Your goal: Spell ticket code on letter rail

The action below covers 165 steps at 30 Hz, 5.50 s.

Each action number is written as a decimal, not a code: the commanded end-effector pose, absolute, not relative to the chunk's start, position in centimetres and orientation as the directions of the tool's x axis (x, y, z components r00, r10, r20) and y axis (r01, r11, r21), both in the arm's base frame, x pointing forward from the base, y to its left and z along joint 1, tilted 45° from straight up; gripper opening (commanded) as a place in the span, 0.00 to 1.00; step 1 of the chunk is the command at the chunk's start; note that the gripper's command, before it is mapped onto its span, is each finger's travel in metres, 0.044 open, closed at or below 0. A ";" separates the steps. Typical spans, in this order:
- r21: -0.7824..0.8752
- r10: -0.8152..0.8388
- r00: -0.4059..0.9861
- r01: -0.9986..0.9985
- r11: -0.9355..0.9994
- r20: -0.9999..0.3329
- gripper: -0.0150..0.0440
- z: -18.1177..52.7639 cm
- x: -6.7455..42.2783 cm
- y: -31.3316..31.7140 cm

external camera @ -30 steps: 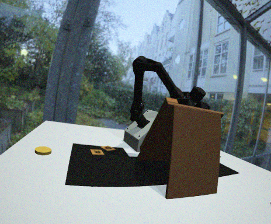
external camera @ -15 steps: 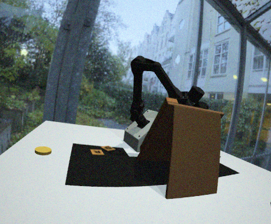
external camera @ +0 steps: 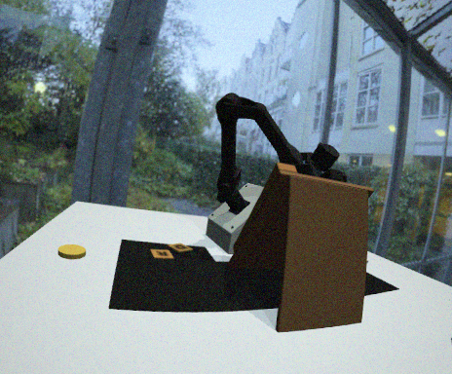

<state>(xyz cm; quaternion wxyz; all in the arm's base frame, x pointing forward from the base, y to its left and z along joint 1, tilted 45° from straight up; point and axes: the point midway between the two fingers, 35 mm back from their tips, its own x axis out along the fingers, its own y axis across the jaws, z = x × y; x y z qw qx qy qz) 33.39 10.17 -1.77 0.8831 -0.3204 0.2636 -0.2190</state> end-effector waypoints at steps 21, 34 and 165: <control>-0.685 -0.555 0.764 0.212 0.697 -0.329 0.25 -0.9 33.0 9.1; -0.685 -0.555 0.764 0.211 0.697 -0.329 0.25 -0.5 32.8 8.5; -0.688 -0.556 0.763 0.209 0.695 -0.330 0.75 3.8 29.7 6.5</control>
